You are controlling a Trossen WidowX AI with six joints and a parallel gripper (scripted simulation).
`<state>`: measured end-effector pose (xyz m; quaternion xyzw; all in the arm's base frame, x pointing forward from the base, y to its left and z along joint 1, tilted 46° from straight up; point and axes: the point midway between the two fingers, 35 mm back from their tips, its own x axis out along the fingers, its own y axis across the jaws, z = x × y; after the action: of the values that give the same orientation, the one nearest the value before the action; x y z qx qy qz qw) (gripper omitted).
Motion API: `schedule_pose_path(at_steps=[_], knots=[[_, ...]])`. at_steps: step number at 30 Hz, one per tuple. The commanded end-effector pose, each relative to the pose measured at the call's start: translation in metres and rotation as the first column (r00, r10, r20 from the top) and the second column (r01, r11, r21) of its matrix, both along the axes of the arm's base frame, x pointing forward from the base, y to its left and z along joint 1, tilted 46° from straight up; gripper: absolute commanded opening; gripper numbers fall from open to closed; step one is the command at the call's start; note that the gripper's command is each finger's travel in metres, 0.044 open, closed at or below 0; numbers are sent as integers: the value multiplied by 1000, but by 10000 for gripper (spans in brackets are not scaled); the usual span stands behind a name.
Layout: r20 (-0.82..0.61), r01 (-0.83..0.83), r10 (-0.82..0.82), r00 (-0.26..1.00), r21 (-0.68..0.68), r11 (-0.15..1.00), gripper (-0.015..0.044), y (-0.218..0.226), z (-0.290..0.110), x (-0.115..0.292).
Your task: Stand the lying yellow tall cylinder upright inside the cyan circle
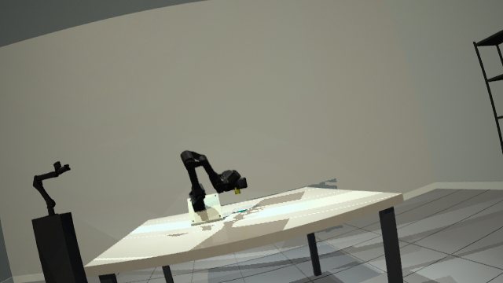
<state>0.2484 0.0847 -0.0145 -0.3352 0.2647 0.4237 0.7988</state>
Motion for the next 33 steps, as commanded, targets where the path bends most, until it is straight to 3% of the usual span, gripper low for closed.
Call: schedule_pose_path(at_steps=[1, 33], knots=[[5, -9, 9, 1000, 4, 1000, 105, 1, 1, 0], [-18, -1, 2, 1000, 34, 999, 105, -57, -55, -8]])
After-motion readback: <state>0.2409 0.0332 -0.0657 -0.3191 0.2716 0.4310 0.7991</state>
